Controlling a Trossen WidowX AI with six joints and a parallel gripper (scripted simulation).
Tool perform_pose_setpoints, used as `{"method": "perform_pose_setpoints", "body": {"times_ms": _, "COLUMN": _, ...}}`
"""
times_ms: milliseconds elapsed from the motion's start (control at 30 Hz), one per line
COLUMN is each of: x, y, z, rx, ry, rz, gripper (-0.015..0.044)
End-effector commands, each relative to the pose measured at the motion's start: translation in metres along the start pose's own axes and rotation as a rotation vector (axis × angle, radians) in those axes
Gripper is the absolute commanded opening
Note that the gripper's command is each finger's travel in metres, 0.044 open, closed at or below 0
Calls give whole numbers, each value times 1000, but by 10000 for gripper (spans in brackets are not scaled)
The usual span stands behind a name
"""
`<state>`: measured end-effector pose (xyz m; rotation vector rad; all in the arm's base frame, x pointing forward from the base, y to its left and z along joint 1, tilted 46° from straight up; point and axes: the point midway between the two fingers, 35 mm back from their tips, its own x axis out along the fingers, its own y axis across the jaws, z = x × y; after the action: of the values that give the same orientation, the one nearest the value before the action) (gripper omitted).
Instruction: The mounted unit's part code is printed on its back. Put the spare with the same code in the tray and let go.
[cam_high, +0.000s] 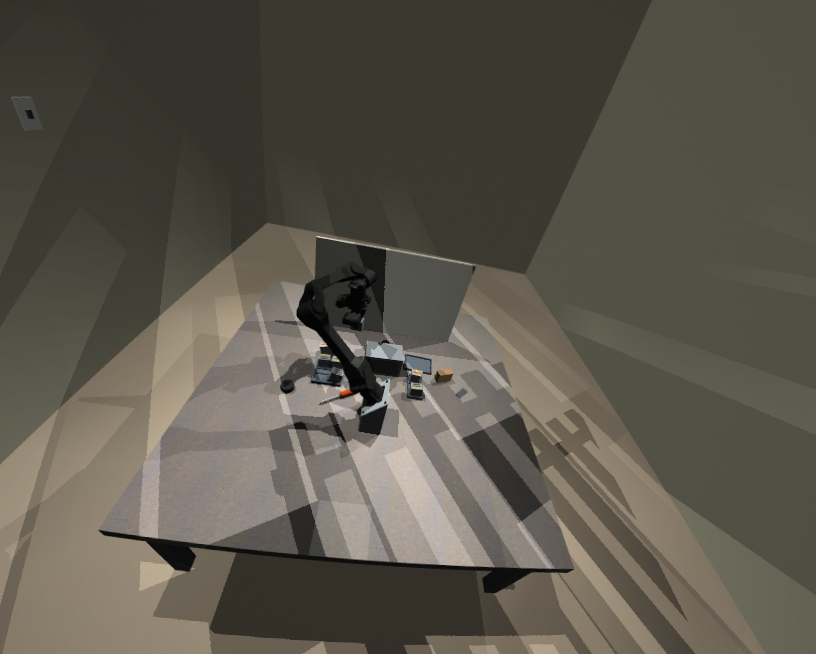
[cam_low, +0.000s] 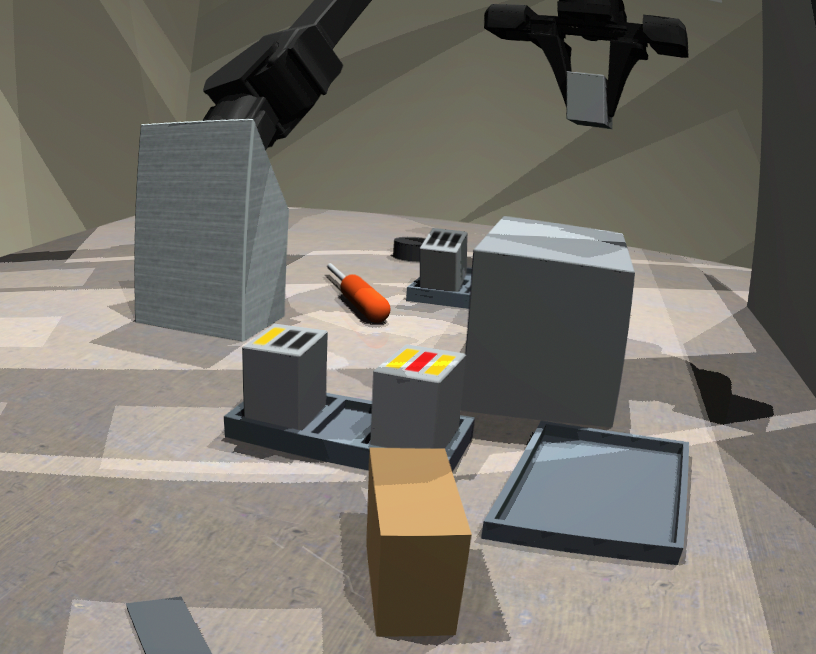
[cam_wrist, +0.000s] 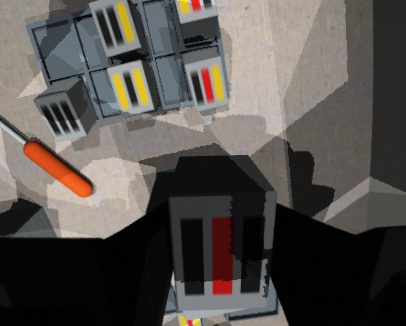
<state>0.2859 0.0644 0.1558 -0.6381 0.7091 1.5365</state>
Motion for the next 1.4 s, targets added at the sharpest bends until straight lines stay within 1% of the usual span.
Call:
{"method": "perform_pose_setpoints", "body": {"times_ms": 0, "x": -2, "y": -14, "z": -15, "rx": -7, "ry": 10, "rz": -6, "gripper": 0}}
{"method": "perform_pose_setpoints", "body": {"times_ms": 267, "x": -2, "y": -39, "z": -48, "rx": -20, "ry": 10, "rz": -1, "gripper": 0}}
{"method": "perform_pose_setpoints", "body": {"times_ms": 433, "x": -1, "y": -50, "z": -78, "rx": 22, "ry": 18, "rz": 0, "gripper": 0}}
{"method": "perform_pose_setpoints", "body": {"times_ms": 633, "x": 0, "y": -58, "z": -101, "rx": 40, "ry": 20, "rz": 2, "gripper": 0}}
{"method": "perform_pose_setpoints", "body": {"times_ms": 1367, "x": 19, "y": -87, "z": -213, "rx": -41, "ry": -16, "rz": 20, "gripper": 0}}
